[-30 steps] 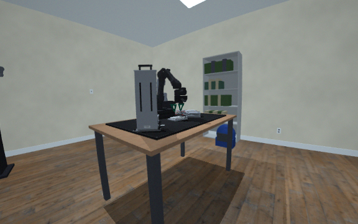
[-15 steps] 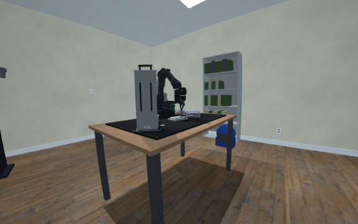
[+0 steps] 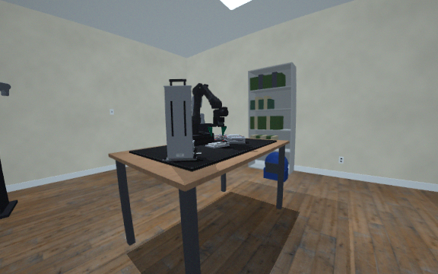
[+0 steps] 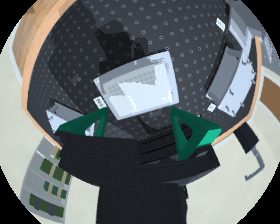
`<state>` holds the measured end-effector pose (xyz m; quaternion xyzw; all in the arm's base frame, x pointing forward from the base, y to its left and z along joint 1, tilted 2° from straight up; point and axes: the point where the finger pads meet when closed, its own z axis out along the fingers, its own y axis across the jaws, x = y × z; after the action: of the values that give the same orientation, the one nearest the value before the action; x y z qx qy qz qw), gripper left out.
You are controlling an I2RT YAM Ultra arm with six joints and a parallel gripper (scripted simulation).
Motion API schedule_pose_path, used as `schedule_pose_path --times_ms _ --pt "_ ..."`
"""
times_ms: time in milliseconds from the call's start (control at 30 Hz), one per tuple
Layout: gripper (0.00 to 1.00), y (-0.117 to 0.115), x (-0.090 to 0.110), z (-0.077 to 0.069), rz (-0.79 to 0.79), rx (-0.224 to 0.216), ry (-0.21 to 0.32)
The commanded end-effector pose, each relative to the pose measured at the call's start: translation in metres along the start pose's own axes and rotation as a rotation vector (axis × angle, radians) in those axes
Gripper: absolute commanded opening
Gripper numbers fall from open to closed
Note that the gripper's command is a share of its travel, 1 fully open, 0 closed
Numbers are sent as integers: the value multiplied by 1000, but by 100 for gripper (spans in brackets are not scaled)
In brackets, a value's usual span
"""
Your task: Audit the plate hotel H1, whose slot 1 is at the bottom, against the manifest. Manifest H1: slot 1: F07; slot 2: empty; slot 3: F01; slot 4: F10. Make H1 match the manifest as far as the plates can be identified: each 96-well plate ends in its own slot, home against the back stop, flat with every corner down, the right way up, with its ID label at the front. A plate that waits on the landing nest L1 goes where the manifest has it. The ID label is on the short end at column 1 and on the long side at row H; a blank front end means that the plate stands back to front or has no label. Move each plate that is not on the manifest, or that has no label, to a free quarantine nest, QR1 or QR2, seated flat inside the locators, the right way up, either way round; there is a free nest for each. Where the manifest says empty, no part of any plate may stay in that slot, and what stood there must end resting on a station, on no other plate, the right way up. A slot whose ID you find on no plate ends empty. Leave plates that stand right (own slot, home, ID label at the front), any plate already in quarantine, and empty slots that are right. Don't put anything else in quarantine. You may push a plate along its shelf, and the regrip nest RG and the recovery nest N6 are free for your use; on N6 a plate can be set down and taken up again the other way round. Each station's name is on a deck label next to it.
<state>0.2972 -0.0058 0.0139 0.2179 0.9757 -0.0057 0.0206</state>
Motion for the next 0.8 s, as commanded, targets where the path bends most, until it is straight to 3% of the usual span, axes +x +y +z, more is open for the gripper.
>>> schedule_pose_path --times_ms 0,267,767 --pt "100 1 -2 -3 100 -5 -10" --pt "100 1 -2 -3 215 -6 -10" --pt "100 1 -2 -3 614 -8 -8"
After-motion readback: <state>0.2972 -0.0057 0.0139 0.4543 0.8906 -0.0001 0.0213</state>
